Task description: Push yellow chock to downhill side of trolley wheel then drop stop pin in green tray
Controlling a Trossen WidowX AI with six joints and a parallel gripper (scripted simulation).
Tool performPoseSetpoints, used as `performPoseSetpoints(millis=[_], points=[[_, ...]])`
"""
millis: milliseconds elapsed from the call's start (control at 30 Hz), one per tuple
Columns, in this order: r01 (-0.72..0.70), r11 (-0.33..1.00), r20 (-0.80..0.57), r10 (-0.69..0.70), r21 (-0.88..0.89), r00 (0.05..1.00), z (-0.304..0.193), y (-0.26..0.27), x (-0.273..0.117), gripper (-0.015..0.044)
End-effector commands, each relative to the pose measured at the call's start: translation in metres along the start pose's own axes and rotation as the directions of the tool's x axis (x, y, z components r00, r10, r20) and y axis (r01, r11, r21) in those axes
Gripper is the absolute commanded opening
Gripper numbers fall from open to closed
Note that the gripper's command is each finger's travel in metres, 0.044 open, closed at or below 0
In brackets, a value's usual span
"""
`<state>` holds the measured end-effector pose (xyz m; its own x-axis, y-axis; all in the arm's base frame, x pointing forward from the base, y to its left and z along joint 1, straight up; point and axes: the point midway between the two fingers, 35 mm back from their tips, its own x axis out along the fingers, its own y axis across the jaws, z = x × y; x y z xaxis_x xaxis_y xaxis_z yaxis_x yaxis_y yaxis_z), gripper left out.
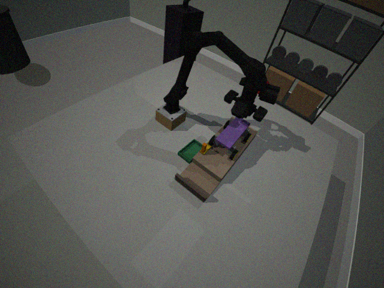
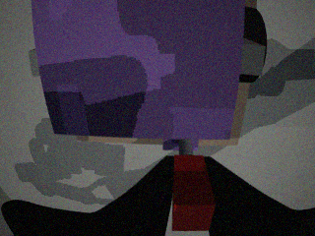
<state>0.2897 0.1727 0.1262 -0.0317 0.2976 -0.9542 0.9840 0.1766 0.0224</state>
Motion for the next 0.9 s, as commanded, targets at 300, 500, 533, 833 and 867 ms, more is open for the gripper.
performPoseSetpoints(millis=[300, 500, 533, 833, 867], points=[[-0.005, 1.0, -0.006, 0.005, -0.007, 1.0, -0.003, 0.0, -0.011, 0.0], [-0.005, 1.0, -0.006, 0.005, -0.007, 1.0, -0.004, 0.0, -0.015, 0.0], [-0.005, 1.0, -0.006, 0.005, -0.007, 1.0, -0.004, 0.0, -0.015, 0.0], [-0.005, 1.0, -0.006, 0.005, -0.007, 1.0, -0.006, 0.001, -0.02, 0.0], [-0.005, 1.0, -0.006, 0.005, -0.007, 1.0, -0.007, 0.001, -0.02, 0.0]])
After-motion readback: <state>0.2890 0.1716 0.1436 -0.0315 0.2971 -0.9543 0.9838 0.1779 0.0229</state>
